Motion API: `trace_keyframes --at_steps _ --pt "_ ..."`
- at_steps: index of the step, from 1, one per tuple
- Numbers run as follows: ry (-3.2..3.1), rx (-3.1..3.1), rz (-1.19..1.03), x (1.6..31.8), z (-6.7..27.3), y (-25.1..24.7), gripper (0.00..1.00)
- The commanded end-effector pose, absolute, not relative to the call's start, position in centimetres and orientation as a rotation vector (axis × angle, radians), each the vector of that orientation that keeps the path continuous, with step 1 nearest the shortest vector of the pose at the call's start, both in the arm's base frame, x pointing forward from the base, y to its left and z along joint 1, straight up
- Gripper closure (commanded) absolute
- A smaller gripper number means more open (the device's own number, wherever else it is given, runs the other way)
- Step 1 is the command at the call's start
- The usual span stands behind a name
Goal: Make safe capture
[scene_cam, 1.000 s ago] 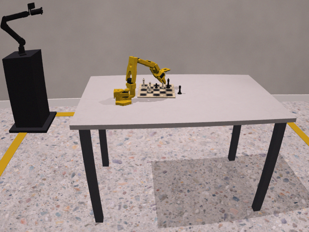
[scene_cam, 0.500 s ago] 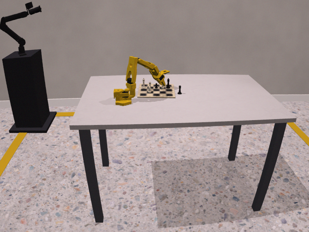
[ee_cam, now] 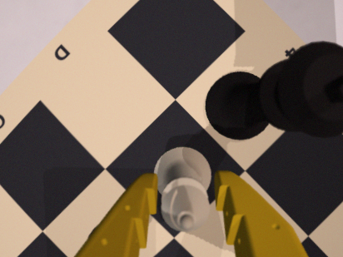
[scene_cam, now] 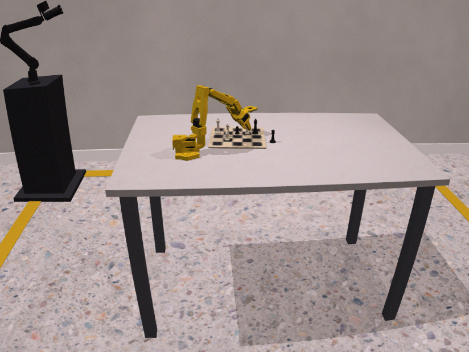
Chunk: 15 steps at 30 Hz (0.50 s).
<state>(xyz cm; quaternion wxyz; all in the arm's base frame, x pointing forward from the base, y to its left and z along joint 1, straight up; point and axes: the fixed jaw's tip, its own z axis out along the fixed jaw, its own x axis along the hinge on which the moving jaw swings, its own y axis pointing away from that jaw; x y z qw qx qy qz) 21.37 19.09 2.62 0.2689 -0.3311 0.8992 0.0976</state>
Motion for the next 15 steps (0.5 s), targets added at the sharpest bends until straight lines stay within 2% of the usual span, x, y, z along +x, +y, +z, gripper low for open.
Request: trace_keyframes --at_steps 1,15 --pt "2.448 -0.905 0.254 21.05 1.86 18.87 0.9" --pt "2.451 -0.897 0.251 21.14 1.94 18.7 0.9"
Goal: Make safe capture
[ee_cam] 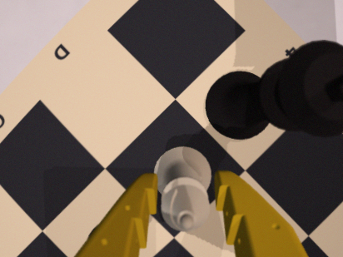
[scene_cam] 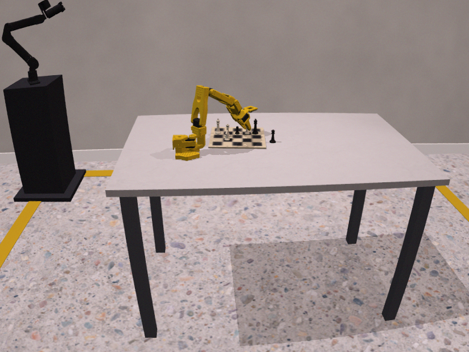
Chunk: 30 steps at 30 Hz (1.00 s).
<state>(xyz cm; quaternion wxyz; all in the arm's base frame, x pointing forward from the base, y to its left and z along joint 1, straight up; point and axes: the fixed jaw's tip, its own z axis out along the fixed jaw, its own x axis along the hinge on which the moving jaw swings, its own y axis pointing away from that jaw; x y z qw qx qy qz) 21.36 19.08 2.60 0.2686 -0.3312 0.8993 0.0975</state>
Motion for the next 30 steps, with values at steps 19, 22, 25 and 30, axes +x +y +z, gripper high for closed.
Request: trace_keyframes --at_steps 19,22,25,30 --pt "2.454 -0.888 0.249 21.25 2.03 18.54 0.9" --pt "2.454 -0.888 0.249 21.25 2.03 18.54 0.9" --pt "2.454 -0.888 0.249 21.25 2.03 18.54 0.91" --pt "2.454 -0.888 0.249 21.25 2.03 18.54 0.93"
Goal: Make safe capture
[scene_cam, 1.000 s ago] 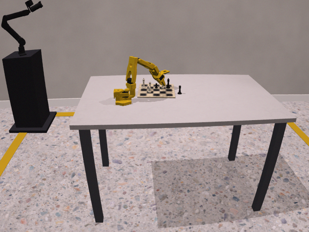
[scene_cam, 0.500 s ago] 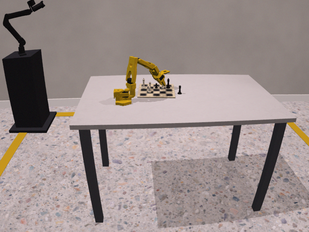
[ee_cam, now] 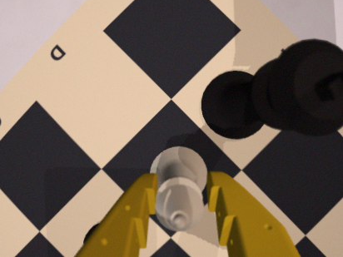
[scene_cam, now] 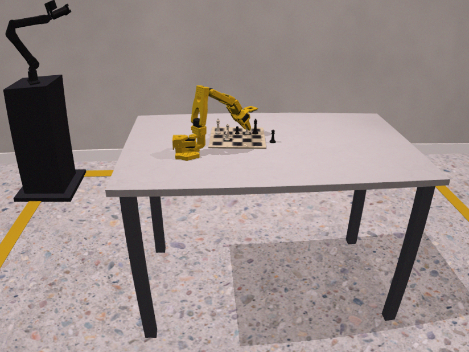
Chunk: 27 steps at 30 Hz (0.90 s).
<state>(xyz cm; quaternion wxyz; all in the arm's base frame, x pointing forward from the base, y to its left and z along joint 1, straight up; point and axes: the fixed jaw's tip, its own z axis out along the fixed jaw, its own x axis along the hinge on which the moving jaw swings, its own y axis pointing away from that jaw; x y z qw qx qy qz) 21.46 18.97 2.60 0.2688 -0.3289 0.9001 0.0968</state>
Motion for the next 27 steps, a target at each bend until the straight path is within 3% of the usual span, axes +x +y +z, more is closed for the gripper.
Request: trace_keyframes --at_steps 1,27 --pt "2.454 -0.888 0.249 21.25 2.03 18.54 0.93" --pt "2.454 -0.888 0.249 21.25 2.03 18.54 1.0"
